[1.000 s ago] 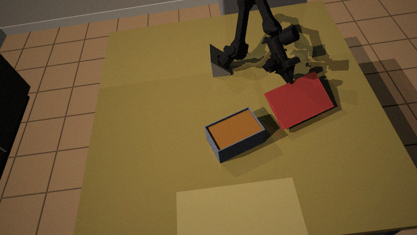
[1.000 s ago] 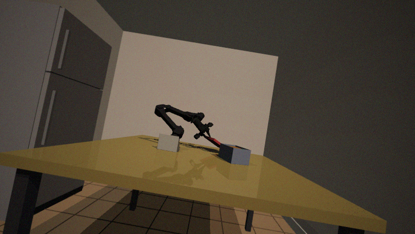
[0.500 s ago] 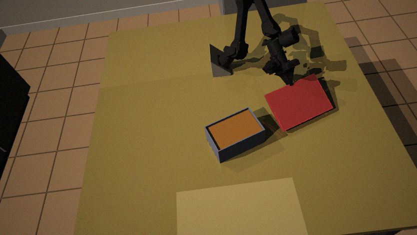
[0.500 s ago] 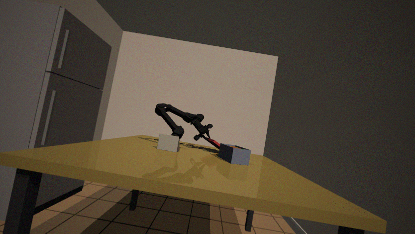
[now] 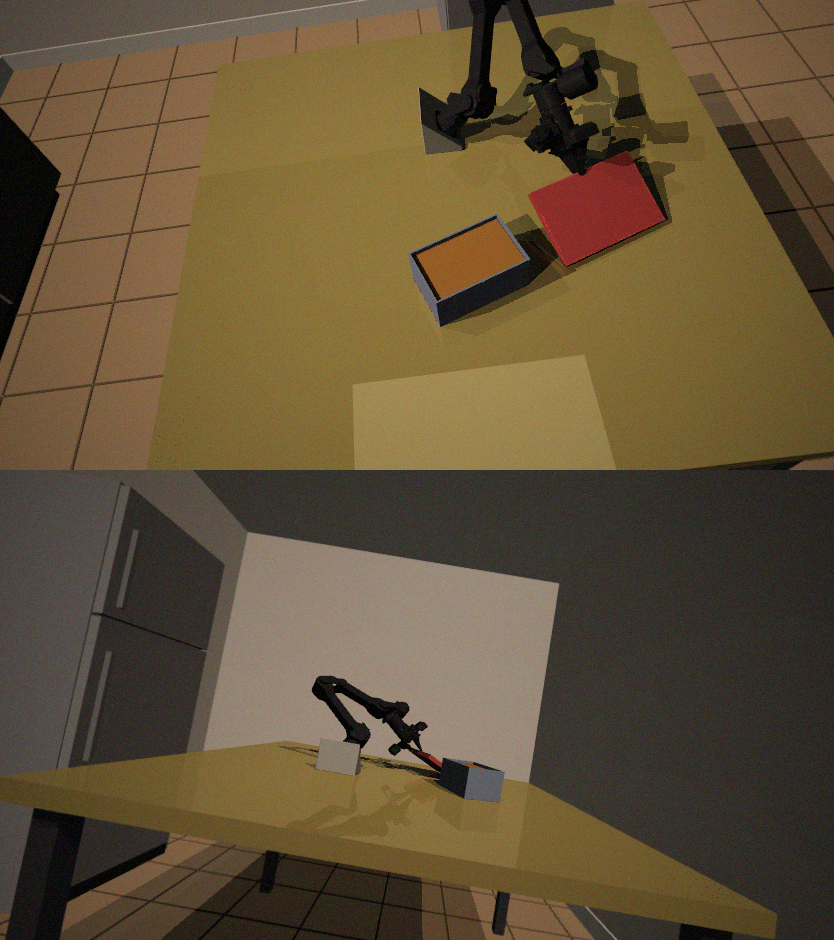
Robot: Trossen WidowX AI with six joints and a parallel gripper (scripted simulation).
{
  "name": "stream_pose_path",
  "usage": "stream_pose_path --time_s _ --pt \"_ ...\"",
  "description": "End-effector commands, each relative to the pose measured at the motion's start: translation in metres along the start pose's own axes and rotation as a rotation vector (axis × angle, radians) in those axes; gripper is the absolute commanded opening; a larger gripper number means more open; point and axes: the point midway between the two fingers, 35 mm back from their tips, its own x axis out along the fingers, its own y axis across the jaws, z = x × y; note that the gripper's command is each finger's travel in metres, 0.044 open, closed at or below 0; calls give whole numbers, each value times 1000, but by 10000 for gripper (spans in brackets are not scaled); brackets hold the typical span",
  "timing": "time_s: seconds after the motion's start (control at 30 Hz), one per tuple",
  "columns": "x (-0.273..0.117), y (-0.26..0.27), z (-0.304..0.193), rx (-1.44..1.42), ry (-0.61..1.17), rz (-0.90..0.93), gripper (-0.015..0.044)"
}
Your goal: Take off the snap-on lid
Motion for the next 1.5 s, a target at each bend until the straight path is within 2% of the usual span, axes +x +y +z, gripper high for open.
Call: stream_pose_path --time_s 0.0,1.4,1.47 --pt "2 0 1 5 -5 12 0" --pt "24 -25 0 7 -4 13 0" --pt "18 -14 -4 4 0 29 53"
